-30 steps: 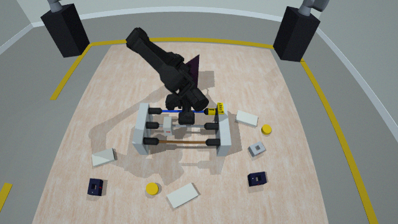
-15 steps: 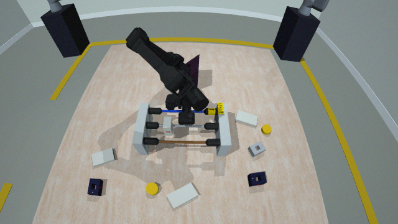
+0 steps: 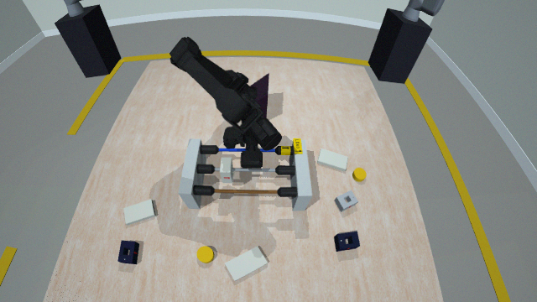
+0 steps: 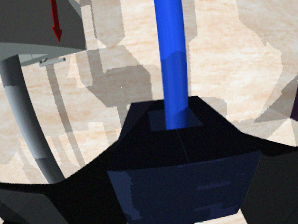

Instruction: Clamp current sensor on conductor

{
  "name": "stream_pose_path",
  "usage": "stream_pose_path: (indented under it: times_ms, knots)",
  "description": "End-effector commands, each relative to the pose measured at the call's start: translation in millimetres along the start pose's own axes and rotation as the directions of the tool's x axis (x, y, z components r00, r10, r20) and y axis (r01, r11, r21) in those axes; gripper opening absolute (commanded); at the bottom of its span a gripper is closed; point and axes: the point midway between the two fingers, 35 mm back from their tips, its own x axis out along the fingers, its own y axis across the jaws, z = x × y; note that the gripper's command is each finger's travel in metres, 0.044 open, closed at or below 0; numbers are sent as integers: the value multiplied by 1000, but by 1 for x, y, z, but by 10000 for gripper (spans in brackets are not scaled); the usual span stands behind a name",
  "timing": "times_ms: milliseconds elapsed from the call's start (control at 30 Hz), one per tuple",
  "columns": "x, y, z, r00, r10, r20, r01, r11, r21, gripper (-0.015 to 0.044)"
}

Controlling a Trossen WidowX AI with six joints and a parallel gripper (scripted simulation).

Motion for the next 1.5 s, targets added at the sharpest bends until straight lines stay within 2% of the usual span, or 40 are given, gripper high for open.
stream_pose_path:
  times_ms: [0,500,633,1467]
  knots:
    - [0,0,0,1000,0,0,0,1000,0,203]
    - [0,0,0,1000,0,0,0,1000,0,103]
    - [-2,0,0,1000,2,1,-2,1000,0,0]
    - [-1,-1,0,1000,0,2,0,1000,-3,0]
